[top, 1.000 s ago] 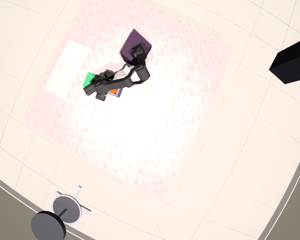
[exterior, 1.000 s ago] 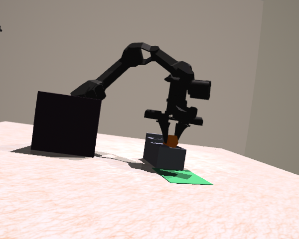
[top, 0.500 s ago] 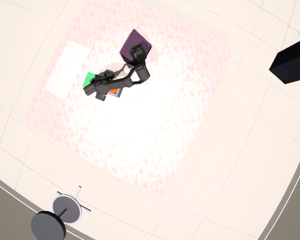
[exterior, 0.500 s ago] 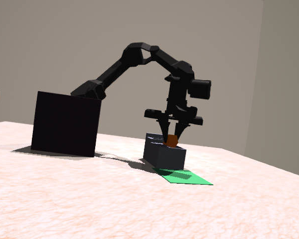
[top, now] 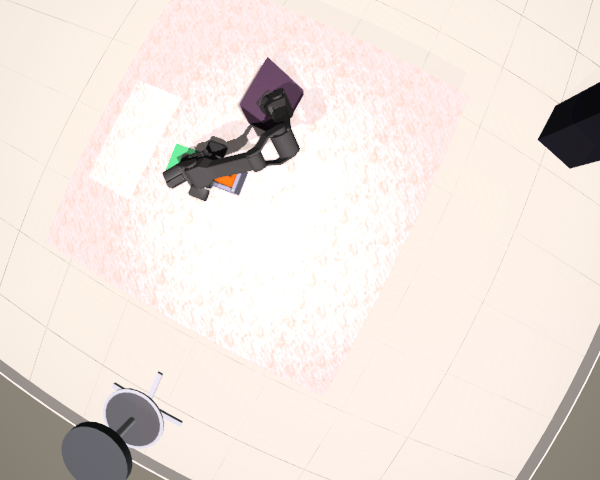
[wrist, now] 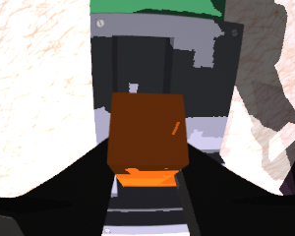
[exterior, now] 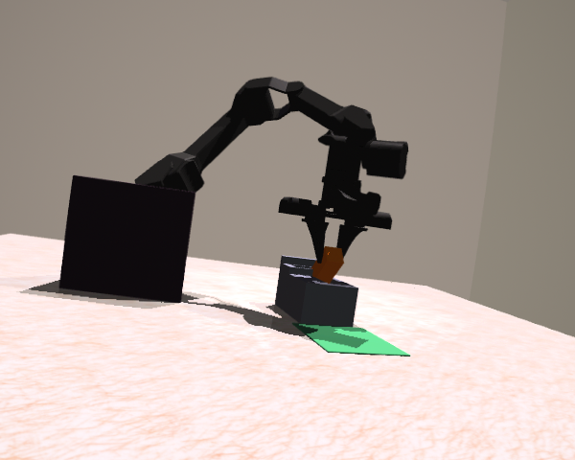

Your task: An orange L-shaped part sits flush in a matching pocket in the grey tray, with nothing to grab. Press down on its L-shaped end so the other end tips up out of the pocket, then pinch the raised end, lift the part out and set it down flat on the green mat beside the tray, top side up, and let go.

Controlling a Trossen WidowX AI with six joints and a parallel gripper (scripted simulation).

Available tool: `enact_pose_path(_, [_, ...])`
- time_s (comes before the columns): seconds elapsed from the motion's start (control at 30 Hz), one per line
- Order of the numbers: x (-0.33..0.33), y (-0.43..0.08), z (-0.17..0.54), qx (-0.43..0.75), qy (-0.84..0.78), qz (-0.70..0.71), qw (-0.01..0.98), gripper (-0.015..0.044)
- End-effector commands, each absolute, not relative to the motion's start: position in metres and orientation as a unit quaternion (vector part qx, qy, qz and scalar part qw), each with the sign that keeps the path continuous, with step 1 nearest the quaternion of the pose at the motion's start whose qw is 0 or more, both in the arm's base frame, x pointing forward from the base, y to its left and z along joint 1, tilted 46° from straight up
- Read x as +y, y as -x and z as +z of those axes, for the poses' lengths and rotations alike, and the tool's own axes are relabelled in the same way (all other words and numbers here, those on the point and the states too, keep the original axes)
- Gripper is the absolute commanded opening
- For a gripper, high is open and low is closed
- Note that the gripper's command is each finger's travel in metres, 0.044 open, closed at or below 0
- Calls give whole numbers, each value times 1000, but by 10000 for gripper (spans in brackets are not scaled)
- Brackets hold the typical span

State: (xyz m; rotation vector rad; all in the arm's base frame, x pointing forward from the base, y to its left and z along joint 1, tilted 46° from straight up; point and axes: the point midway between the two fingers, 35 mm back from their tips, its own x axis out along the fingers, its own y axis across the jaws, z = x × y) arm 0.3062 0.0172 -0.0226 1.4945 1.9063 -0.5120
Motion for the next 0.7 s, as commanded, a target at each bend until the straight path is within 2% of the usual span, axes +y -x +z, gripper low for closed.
enact_pose_path(0.0, [11, -309, -17, 725, -571, -194, 332, 0])
enact_pose_path(0.67, [-11, -313, 5, 725, -571, -194, 332, 0])
